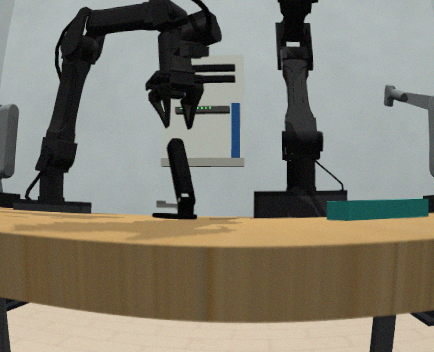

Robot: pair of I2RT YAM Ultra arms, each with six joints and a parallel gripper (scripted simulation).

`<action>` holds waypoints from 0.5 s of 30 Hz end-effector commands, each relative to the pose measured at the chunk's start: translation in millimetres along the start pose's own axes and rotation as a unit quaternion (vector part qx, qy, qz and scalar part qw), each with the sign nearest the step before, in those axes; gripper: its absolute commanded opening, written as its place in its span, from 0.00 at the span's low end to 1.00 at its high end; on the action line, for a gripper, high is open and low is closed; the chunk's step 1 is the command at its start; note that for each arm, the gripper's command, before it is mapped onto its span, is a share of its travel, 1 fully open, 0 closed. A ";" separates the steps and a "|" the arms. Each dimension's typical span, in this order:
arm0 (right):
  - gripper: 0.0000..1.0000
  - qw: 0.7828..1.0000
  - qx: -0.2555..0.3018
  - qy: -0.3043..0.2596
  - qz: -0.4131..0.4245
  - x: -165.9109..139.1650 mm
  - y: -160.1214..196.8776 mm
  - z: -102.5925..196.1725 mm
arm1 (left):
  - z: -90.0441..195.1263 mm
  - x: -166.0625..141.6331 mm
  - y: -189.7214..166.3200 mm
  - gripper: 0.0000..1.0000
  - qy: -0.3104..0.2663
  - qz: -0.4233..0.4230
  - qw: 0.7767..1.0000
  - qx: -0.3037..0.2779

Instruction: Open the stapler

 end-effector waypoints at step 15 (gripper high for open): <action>0.50 0.995 -0.032 -0.068 0.065 -2.2 22.9 14.0 | -0.5 -1.4 0.5 0.57 -0.005 -0.003 1.000 -0.002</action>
Point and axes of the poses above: on each arm, the point where the finger pads meet when closed, its own z axis back along the fingers, its own y axis across the jaws, x = y × z, the point moved 9 cm from there along z, back along the fingers, and after that the axes turned 9 degrees about -z, right-handed, at the moved point
